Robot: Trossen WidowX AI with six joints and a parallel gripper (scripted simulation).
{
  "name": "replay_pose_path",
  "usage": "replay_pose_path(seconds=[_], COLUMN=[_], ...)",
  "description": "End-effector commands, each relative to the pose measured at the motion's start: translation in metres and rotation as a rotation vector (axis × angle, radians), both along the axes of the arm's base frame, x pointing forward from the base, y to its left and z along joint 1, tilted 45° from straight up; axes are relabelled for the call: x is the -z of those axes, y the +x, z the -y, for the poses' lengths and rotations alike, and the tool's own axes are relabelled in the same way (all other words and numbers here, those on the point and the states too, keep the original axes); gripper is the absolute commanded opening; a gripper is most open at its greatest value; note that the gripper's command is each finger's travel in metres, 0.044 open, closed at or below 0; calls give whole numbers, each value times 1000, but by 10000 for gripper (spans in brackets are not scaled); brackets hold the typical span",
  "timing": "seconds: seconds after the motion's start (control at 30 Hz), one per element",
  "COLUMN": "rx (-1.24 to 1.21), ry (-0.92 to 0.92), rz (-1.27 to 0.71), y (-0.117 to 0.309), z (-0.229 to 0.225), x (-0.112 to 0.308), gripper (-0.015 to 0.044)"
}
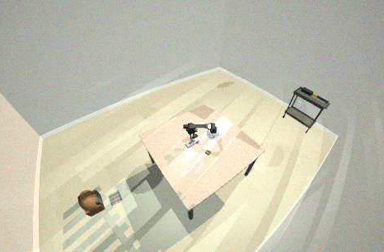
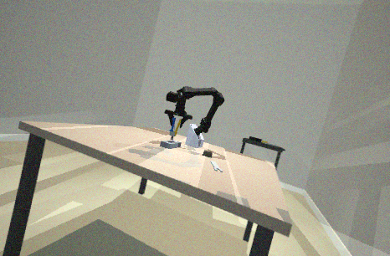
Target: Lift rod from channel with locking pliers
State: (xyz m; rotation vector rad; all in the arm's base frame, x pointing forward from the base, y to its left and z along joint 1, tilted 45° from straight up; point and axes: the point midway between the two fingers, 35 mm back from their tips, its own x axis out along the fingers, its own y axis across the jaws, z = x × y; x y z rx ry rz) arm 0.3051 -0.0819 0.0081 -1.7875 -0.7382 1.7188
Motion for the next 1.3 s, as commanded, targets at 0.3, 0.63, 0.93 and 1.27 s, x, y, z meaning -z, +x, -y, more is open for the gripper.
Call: replay_pose_path(seconds=[0.3,0.63,0.93,1.27], rx=[4,4,4,4], ry=[-2,-2,-2,-2], rz=[-5,-5,-5,-5], y=[-2,-2,-1,-1], z=[0,0,-2,-9], x=[0,0,3,10], gripper=[318,318,318,318])
